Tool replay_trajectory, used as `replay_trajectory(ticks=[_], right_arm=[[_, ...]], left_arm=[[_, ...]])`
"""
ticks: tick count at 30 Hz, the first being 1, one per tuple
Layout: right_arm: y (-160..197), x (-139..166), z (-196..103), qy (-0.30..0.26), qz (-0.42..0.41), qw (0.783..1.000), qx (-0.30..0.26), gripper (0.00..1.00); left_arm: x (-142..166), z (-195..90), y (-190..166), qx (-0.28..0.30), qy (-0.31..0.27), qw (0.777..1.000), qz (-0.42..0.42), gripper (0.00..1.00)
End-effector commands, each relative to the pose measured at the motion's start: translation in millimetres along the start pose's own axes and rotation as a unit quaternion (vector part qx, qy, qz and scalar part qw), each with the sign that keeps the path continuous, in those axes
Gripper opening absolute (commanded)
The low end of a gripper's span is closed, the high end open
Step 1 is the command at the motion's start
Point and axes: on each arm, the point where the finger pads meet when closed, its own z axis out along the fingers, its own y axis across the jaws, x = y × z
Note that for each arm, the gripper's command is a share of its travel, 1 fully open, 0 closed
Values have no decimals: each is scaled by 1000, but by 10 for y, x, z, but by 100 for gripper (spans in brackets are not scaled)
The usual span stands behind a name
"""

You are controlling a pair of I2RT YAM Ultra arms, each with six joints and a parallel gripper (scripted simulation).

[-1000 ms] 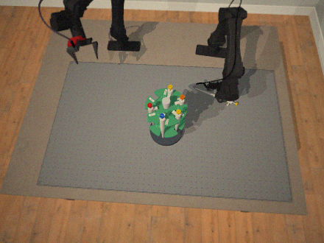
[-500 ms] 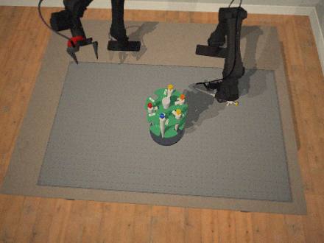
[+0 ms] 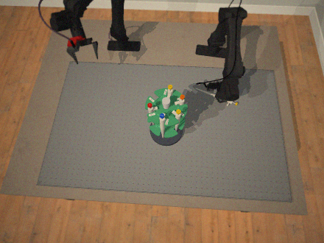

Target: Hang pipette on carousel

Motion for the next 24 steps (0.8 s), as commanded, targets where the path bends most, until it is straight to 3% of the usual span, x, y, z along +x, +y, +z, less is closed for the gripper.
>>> replay_trajectory(ticks=[1,24], right_arm=[[-27,-91,-59,-18,-13,1000,6,100],[-27,-91,-59,-18,-13,1000,6,100]], left_arm=[[62,-225,35,-20,5,1000,-6,54],[49,-788,10,-20,5,1000,-6,54]])
